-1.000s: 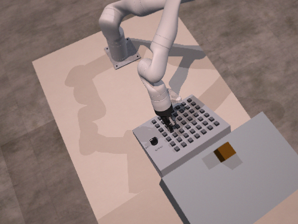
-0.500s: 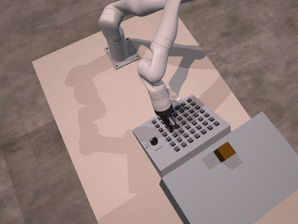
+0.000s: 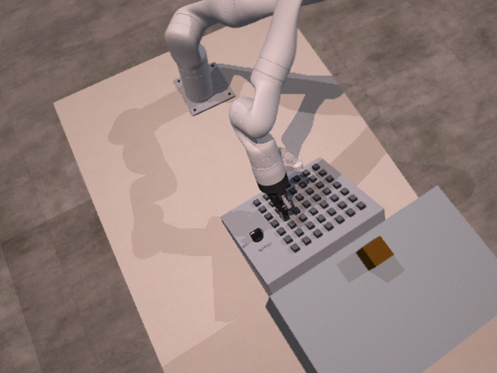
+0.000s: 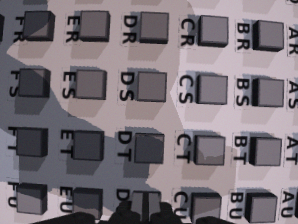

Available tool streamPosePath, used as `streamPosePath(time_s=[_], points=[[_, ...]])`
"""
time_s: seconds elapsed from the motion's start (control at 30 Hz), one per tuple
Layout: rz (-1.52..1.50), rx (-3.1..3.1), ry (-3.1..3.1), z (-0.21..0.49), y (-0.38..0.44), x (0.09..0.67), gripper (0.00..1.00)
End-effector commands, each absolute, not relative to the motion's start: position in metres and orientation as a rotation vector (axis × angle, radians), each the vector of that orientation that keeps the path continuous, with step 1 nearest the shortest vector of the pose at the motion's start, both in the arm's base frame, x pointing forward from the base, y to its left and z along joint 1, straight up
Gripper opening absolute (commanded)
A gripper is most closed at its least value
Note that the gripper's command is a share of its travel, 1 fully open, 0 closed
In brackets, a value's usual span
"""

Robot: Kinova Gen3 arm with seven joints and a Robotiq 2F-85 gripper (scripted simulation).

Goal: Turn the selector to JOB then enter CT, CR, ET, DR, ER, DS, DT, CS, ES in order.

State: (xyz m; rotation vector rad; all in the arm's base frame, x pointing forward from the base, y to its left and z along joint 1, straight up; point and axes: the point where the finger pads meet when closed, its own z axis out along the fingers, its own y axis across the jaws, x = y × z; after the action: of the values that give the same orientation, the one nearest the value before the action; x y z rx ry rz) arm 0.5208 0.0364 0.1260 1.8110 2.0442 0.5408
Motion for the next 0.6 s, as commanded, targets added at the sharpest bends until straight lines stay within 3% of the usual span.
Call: streamPosePath(time_s=[0.0,0.57], points=[[0.54,1.805,2.047,0.125,0.036,0.522,0.1],[0.542,1.828,2.033,0.141,0.034,0.511,0.1]])
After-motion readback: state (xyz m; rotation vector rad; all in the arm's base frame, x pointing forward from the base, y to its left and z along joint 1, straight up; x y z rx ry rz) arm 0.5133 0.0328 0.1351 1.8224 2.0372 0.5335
